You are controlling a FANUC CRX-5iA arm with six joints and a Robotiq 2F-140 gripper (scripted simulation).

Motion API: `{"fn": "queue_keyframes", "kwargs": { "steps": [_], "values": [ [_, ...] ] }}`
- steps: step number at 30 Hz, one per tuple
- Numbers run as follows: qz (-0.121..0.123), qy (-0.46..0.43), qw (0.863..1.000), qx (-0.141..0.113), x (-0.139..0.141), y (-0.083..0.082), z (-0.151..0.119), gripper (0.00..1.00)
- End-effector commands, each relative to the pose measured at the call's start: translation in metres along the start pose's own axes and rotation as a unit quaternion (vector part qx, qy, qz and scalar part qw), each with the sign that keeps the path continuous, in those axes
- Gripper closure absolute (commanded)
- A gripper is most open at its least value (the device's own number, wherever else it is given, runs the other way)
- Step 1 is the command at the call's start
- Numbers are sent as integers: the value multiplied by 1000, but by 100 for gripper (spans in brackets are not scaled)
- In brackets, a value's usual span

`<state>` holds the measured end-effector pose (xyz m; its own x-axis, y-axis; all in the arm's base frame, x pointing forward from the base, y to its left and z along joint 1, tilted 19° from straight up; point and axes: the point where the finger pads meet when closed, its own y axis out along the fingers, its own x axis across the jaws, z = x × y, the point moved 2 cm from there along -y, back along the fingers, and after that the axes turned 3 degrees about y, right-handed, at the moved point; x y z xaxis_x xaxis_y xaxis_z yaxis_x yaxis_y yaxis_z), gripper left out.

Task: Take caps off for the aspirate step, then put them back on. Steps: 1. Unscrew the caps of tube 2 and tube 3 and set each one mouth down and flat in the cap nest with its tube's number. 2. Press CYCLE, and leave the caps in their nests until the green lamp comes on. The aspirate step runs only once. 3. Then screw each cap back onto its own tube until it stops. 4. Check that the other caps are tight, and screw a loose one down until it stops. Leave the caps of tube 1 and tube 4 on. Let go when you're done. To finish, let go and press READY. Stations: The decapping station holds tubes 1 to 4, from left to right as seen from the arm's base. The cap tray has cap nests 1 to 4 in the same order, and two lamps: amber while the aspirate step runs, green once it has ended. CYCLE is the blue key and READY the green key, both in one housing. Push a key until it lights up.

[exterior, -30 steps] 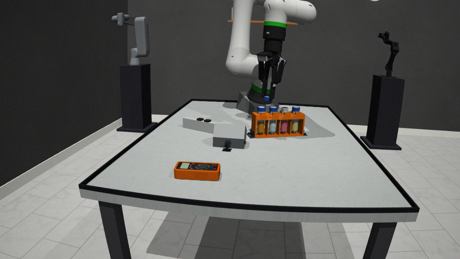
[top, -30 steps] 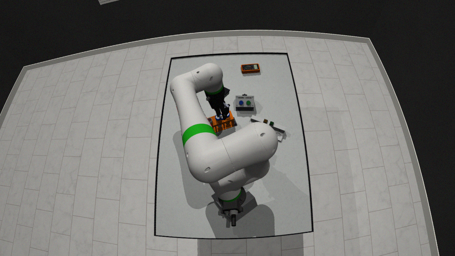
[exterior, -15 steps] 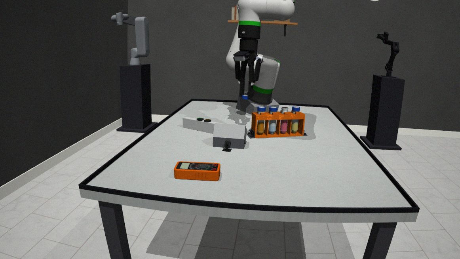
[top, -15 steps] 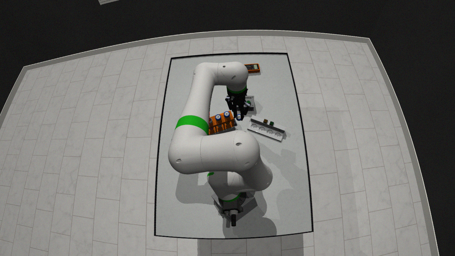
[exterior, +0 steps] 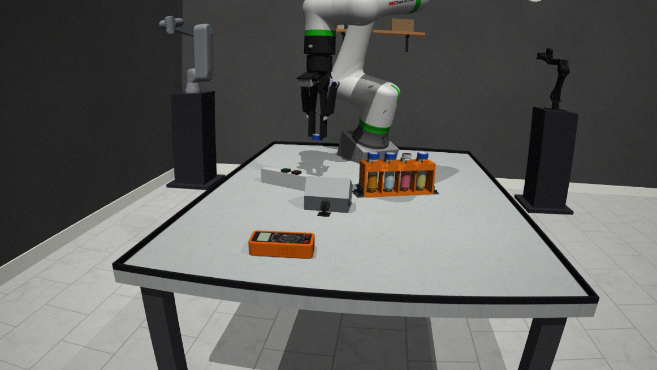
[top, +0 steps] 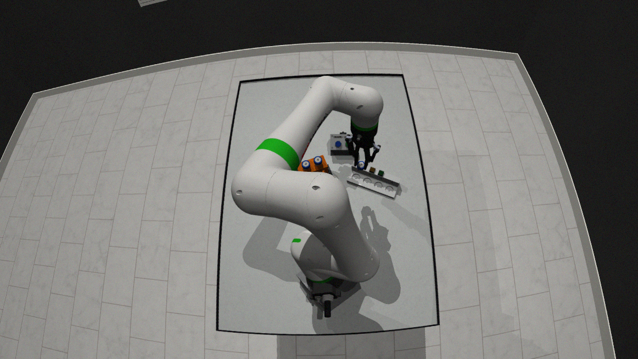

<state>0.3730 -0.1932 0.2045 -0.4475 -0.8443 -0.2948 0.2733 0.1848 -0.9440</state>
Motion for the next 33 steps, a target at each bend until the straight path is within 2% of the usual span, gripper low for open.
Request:
{"fn": "queue_keyframes", "kwargs": {
  "steps": [1, 10, 22, 24, 33],
  "values": [
    [3, -1, 1000, -2, 31, 0, 16, 70],
    [3, -1, 1000, -2, 31, 0, 16, 70],
    [3, -2, 1000, -2, 31, 60, 16, 70],
    [3, -2, 1000, -2, 31, 60, 16, 70],
    [3, -2, 1000, -2, 30, 105, 16, 70]
  ]
}}
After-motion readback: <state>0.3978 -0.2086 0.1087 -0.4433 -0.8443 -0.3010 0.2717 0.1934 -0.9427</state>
